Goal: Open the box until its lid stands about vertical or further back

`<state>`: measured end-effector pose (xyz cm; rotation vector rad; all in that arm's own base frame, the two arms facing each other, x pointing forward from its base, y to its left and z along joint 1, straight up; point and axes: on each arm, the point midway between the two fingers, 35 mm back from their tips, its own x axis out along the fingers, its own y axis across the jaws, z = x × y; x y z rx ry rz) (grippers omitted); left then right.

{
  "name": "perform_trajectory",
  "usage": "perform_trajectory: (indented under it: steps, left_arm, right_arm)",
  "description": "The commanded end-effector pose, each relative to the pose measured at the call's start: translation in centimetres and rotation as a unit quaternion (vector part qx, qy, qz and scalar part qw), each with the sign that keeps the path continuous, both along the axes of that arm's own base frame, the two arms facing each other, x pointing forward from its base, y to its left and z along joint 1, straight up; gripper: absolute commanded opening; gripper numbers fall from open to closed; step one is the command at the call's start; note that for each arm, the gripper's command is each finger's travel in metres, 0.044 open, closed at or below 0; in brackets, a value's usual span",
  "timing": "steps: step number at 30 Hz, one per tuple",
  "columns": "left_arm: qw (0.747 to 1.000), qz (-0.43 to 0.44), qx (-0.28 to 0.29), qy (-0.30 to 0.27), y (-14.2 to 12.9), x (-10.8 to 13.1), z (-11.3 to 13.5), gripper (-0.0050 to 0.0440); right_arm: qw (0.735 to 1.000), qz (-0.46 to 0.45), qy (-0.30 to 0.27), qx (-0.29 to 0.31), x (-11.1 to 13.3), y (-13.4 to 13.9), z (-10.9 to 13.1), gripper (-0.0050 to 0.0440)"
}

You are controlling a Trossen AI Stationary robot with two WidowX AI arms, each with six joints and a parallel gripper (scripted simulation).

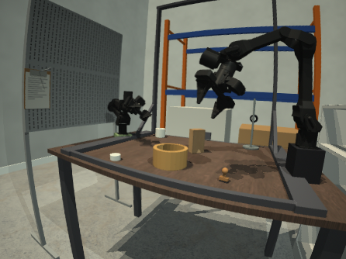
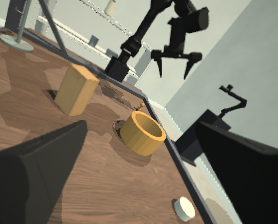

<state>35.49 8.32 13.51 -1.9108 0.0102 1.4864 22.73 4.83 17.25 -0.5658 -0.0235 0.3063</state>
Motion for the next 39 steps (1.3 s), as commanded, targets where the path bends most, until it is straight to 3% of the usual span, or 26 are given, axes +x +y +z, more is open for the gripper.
perform_trajectory:
  steps: [1, 18, 22, 27, 32, 34, 39]
  left_arm:
    - [1.0, 0.0, 0.001, -0.013, 0.0, 0.2, 0.9, 0.044]
    - [1.0, -0.002, 0.002, -0.012, 0.0, 0.2, 0.9, 0.044]
    - [0.998, -0.051, 0.015, 0.02, -1.1, 0.1, -0.1, 0.044]
    - [0.984, -0.139, 0.088, 0.07, -5.0, 3.2, -1.5, 0.044]
    - [0.95, -0.232, 0.173, 0.116, -10.2, 5.9, -3.2, 0.044]
    - [0.95, -0.232, 0.173, 0.116, -10.2, 5.9, -3.2, 0.044]
    - [0.898, -0.32, 0.261, 0.152, -16.2, 7.6, -5.2, 0.044]
  right_arm:
    - [1.0, 0.0, -0.007, 0.0, 0.0, 0.0, 0.6, 0.044]
    - [1.0, -0.001, -0.006, 0.0, 0.0, 0.0, 0.6, 0.044]
    - [1.0, -0.013, -0.003, -0.011, 0.3, -0.5, 1.2, 0.044]
    - [0.999, -0.042, -0.006, 0.028, 1.3, -1.4, 4.0, 0.044]
    - [0.995, -0.073, -0.011, 0.071, 2.5, -2.4, 6.9, 0.044]
    - [0.995, -0.073, -0.011, 0.071, 2.5, -2.4, 6.9, 0.044]
    - [0.988, -0.103, -0.017, 0.114, 3.9, -3.4, 9.7, 0.044]
